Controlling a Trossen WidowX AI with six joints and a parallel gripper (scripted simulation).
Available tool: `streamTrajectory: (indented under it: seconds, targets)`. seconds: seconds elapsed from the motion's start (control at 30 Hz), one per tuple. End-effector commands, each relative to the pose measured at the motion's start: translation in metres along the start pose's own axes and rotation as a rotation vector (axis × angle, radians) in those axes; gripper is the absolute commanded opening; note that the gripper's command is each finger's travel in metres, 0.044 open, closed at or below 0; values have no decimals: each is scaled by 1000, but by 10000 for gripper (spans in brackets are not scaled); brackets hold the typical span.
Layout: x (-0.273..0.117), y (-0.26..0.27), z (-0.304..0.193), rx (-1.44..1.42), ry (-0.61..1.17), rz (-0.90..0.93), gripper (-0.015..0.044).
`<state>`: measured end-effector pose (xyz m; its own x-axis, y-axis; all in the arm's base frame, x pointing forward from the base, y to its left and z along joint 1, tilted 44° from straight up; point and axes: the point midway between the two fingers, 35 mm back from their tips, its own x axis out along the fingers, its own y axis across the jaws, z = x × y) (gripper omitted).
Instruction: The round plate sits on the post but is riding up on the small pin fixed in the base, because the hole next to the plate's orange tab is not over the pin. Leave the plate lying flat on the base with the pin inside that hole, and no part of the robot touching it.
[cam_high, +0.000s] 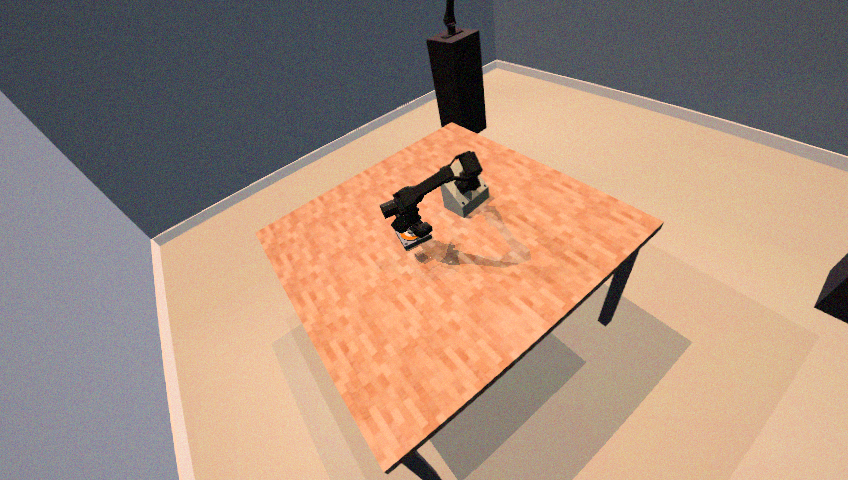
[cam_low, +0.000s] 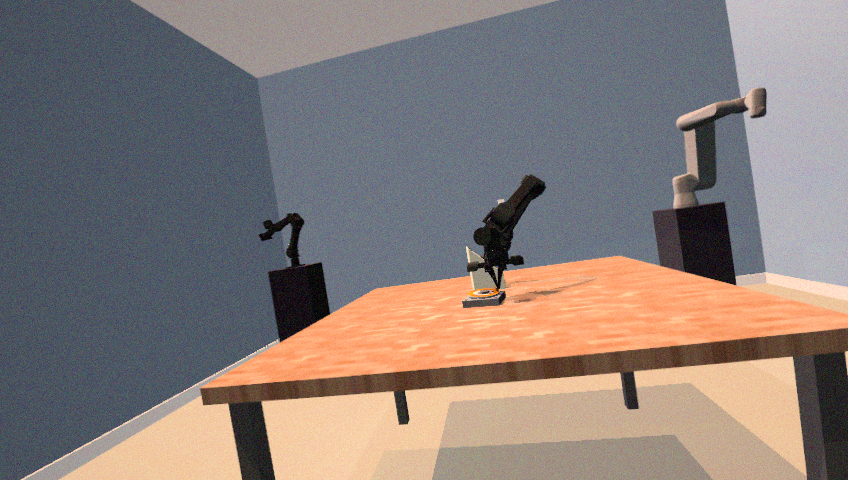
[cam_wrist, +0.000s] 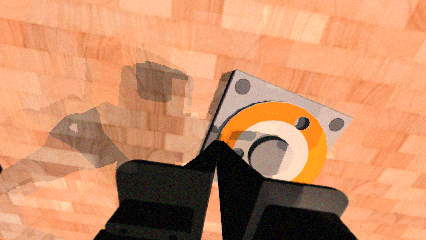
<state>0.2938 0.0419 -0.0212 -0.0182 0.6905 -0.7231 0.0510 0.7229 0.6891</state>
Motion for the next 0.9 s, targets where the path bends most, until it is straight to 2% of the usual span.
streamTrajectory:
  seconds: [0.0, 0.87]
  targets:
    - [1, -1, -8, 5, 8, -3, 0]
    - [-3, -12, -41, 7, 9, -4, 0]
